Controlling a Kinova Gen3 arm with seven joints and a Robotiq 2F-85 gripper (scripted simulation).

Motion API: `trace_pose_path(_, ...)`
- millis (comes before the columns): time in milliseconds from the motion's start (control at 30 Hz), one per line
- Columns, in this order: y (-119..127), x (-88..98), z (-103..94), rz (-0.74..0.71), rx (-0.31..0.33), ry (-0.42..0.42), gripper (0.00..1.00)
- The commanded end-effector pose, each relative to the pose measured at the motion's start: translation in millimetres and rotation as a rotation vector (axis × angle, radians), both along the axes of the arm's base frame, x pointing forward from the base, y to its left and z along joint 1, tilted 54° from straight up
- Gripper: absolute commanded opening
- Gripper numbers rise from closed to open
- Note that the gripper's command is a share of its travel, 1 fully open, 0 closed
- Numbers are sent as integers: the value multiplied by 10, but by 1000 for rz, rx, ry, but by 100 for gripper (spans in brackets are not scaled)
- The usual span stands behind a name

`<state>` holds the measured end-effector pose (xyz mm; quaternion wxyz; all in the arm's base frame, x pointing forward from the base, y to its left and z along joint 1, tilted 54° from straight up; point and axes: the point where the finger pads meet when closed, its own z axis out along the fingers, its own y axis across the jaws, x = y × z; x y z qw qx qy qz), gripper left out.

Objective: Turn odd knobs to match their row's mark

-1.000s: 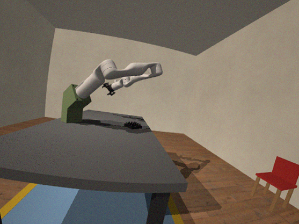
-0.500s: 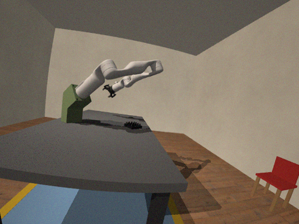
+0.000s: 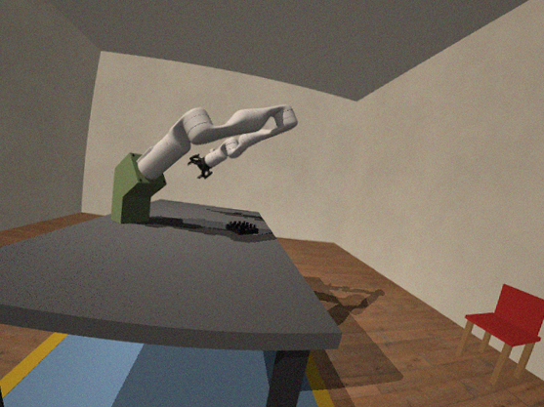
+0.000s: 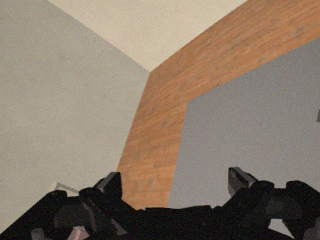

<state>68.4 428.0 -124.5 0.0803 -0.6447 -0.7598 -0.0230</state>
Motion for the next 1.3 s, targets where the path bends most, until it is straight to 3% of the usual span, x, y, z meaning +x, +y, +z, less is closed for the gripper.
trace_pose_path(0, -85, 114, 43, -21, -20, -30, 100)
trace_pose_path(367, -85, 114, 43, -21, -20, -30, 100)
trace_pose_path(400, -180, 242, 82, -46, -41, -61, 100)
trace_pose_path(667, -180, 242, 82, -46, -41, -61, 100)
trace_pose_path(700, -275, 370, 126, -71, -61, -92, 100)
trace_pose_path(1000, -275, 370, 126, -71, -61, -92, 100)
trace_pose_path(1033, -367, 495, 174, -97, -80, -123, 100)
trace_pose_path(1267, -367, 495, 174, -97, -80, -123, 100)
